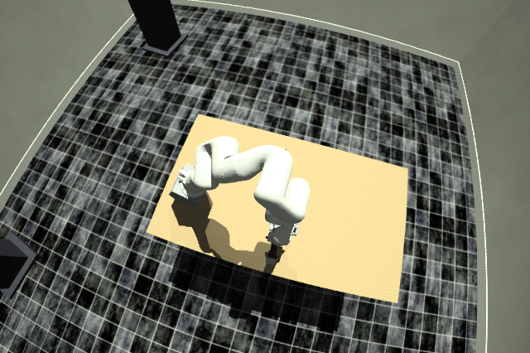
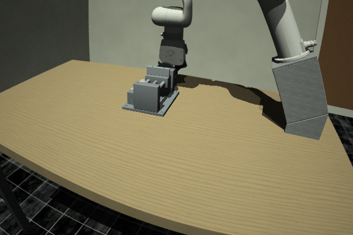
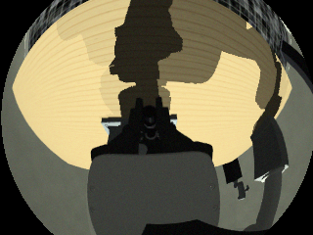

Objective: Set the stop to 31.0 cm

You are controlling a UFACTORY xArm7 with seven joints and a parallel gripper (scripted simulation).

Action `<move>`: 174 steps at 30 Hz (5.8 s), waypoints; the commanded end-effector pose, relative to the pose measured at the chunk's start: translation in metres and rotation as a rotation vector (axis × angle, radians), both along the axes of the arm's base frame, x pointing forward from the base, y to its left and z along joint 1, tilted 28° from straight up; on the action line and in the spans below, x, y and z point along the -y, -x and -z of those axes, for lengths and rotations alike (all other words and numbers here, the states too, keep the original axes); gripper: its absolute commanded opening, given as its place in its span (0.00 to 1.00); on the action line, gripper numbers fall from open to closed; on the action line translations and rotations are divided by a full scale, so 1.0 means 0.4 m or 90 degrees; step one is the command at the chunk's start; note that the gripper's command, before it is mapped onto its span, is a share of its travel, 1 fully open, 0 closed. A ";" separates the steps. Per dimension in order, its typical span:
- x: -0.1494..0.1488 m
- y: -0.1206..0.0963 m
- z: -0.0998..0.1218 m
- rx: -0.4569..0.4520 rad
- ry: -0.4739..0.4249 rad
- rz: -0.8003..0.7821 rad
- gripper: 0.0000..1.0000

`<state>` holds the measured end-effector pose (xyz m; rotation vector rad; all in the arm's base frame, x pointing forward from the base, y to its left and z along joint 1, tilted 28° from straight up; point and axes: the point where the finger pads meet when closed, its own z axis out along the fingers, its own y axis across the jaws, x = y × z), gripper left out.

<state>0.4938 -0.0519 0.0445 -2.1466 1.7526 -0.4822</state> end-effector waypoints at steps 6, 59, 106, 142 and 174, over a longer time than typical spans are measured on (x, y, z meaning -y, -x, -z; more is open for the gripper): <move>-0.009 -0.050 -0.022 0.004 0.000 0.000 0.06; 0.002 0.040 -0.129 0.004 0.000 0.000 0.06; 0.007 0.036 -0.015 0.004 0.000 0.000 0.06; -0.013 -0.065 -0.043 0.004 0.000 0.000 0.06; -0.016 -0.060 -0.111 0.004 0.000 0.000 0.06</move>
